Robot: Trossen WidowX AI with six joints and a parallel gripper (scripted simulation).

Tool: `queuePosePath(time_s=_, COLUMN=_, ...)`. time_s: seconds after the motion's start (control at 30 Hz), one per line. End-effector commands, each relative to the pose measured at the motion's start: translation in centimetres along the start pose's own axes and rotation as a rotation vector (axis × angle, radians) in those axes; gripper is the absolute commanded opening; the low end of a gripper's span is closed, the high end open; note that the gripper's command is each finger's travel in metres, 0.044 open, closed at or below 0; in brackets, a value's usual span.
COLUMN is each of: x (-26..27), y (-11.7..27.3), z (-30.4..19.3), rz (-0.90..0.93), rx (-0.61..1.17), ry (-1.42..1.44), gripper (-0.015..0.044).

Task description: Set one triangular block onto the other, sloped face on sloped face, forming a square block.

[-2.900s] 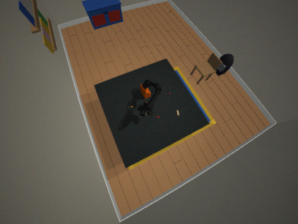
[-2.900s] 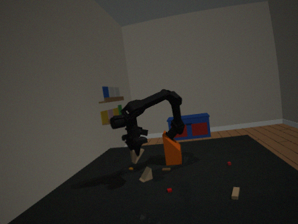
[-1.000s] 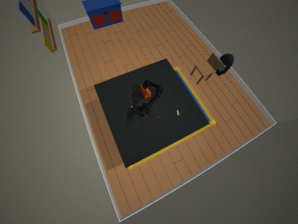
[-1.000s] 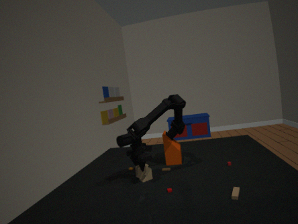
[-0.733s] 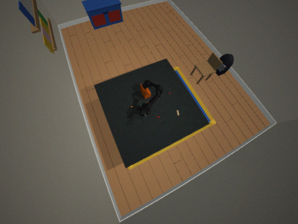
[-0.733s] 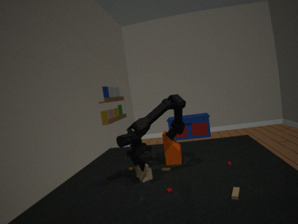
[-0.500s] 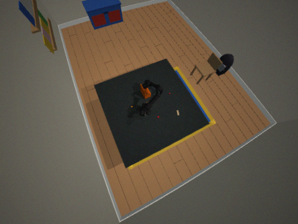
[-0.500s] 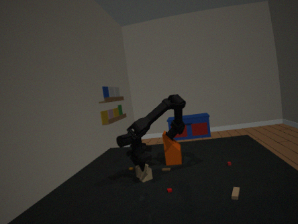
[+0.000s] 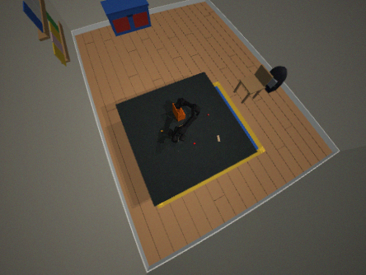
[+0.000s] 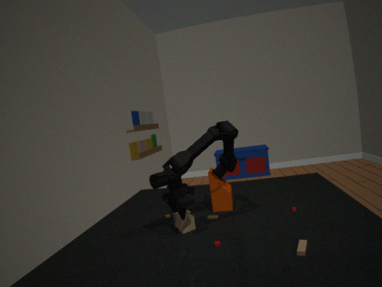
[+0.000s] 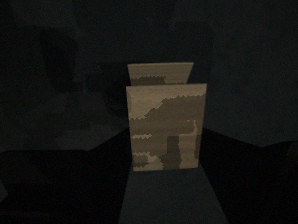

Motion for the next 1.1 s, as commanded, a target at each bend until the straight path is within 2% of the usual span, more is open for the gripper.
queuePosePath(time_s=0.0, x=0.0, y=-0.2, z=0.1, rz=-0.004, rx=-0.002, ry=-0.006, gripper=0.0000)
queuePosePath(time_s=1.07, x=0.2, y=-2.2, z=1.0, rz=-0.007, rx=-0.004, ry=-0.007, gripper=0.0000)
Point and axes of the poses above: the point midway between the two fingers, 35 mm back from their tips, its own y axis back along the fingers, its own x axis across the jaws, z = x × y, the point moved 7 cm from there along y, back along the fingers, and after that the axes turned 4 degrees about -y, right-handed, at the moved point
